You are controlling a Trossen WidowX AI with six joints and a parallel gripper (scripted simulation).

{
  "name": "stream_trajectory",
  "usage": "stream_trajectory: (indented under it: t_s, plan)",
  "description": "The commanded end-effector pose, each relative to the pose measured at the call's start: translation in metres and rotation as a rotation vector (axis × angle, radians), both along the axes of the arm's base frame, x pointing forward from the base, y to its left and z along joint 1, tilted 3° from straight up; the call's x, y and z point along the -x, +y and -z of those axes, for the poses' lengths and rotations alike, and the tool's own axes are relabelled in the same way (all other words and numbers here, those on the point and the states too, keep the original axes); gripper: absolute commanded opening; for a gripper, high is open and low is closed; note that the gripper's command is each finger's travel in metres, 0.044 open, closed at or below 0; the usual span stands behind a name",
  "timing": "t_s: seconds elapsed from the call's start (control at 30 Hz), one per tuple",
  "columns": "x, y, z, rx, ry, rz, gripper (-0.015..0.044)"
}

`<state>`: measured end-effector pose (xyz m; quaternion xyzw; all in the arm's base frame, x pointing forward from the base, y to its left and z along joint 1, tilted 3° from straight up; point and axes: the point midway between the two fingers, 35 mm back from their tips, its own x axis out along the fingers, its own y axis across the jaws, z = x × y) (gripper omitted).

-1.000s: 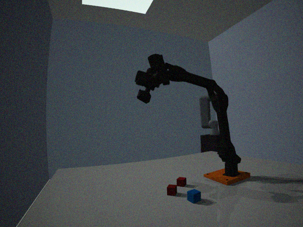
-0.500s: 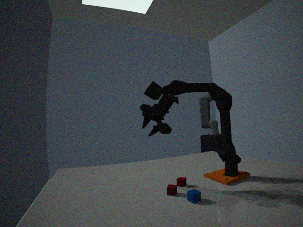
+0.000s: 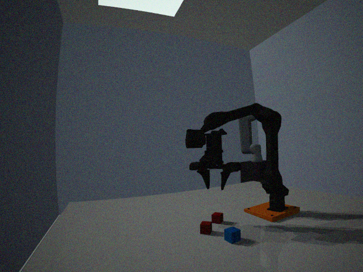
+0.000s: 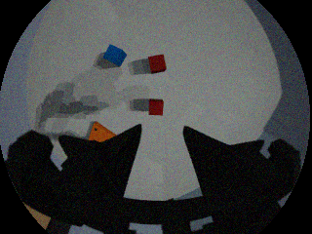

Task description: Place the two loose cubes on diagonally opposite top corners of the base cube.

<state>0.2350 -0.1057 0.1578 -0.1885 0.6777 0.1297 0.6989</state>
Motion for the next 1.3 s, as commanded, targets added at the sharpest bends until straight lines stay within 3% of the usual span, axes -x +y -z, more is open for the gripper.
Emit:
stream_trajectory:
  t_s: [0.0,0.3,1.27]
  plan:
    - [0.003,0.004,0.002,-0.023,0.006,0.003,0.0265]
    - [0.001,0.001,0.062,-0.023,0.006,0.003,0.0265]
    - [-0.001,-0.001,0.108,-0.022,0.007,0.003,0.0265]
